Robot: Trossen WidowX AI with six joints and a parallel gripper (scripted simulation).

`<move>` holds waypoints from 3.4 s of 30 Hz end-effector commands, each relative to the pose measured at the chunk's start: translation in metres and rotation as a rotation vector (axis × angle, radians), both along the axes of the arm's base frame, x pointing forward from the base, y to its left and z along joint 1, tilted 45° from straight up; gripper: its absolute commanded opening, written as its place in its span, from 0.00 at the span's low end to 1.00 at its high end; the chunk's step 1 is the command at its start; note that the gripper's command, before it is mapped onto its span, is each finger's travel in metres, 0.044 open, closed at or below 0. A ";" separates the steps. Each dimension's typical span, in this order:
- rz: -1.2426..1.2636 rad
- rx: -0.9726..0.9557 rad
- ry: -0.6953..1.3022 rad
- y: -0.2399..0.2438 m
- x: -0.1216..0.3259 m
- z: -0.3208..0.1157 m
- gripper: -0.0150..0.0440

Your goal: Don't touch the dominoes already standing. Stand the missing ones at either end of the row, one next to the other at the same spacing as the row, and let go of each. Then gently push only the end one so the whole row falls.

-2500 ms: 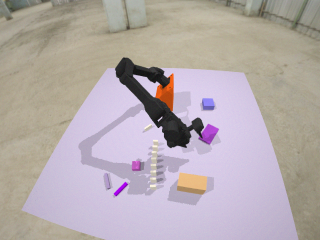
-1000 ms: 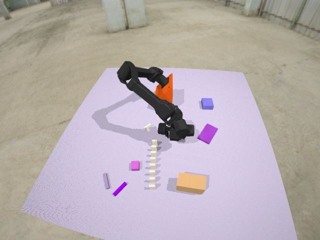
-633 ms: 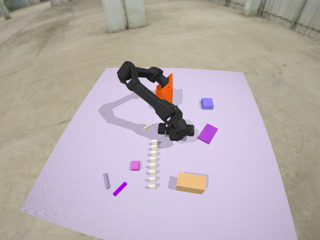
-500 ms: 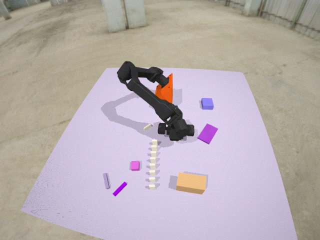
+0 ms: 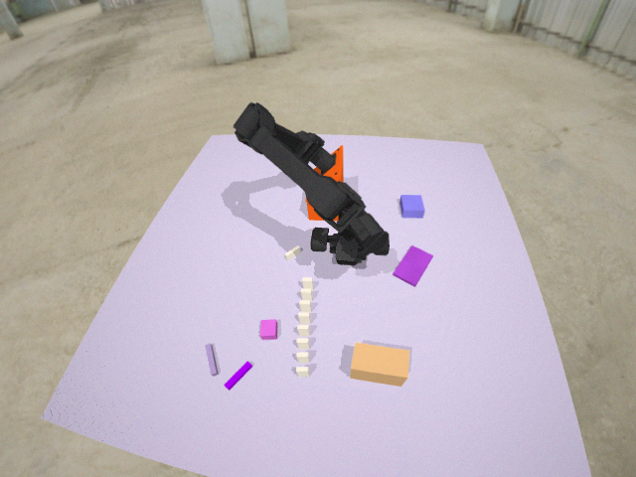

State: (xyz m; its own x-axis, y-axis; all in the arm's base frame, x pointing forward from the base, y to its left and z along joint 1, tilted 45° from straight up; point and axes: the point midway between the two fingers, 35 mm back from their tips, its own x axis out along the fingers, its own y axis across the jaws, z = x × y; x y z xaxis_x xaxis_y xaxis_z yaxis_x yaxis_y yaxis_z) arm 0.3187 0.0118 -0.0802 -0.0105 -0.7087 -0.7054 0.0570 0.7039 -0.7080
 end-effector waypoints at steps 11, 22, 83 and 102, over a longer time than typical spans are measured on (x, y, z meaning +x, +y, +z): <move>0.004 0.011 -0.006 0.062 0.006 0.063 0.44; 0.311 0.015 0.293 0.092 0.077 0.038 0.44; 0.731 0.524 -0.080 0.086 0.123 -0.099 0.44; 0.944 0.574 -0.315 0.077 0.118 -0.089 0.44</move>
State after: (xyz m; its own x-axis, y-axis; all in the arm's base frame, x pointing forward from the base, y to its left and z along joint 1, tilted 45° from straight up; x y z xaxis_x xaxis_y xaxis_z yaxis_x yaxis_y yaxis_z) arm 0.4389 0.0899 -0.1740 0.5568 0.0534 -0.8289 -0.5348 0.7866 -0.3086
